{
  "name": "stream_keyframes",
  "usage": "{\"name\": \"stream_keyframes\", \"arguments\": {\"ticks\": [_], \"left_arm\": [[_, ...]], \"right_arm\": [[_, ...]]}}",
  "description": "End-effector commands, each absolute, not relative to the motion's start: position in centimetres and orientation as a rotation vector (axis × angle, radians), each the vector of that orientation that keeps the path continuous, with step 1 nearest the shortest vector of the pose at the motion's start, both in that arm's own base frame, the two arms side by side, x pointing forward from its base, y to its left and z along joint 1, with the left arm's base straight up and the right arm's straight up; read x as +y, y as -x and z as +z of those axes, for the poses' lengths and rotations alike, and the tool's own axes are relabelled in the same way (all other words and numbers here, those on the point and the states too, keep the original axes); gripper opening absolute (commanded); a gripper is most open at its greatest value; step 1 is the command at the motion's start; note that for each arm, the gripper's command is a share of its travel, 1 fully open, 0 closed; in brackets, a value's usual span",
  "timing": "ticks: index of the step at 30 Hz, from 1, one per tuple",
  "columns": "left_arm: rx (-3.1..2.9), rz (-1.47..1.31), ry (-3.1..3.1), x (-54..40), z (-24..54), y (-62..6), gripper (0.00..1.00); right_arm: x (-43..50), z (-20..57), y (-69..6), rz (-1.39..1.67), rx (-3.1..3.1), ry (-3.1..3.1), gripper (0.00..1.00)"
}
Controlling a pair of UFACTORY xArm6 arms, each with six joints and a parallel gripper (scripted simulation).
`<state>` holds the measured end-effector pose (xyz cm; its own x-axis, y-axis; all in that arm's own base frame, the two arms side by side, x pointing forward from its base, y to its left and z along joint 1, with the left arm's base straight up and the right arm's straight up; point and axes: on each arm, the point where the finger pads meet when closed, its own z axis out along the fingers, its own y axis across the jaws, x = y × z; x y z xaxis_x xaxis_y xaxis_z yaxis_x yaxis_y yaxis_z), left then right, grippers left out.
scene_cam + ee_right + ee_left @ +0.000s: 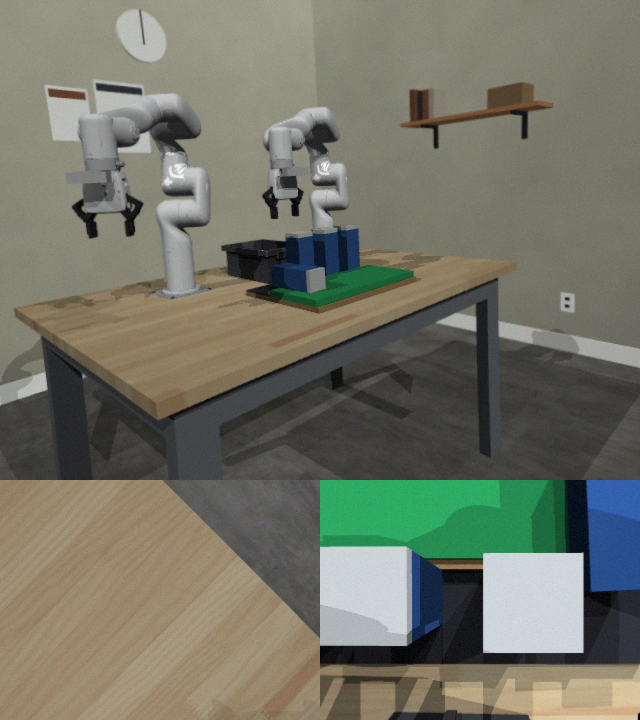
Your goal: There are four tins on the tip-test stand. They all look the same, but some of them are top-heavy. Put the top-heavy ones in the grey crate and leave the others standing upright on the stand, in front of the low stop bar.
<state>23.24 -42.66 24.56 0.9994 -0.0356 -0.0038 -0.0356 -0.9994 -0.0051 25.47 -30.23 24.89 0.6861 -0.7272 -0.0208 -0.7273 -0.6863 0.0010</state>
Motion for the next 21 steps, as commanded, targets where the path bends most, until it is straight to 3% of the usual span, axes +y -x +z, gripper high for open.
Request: {"name": "stream_keyframes", "arguments": {"ticks": [1, 21], "left_arm": [[0.056, 0.002, 3.141, -42.8, 24.8, -23.3, 1.00], [0.055, 0.002, 3.141, -42.9, 24.8, -27.8, 1.00]], "right_arm": [[-30.3, 25.0, -25.5, 0.025, 1.242, 2.880, 1.00], [-30.3, 25.0, -25.5, 0.025, 1.242, 2.880, 1.00]]}}
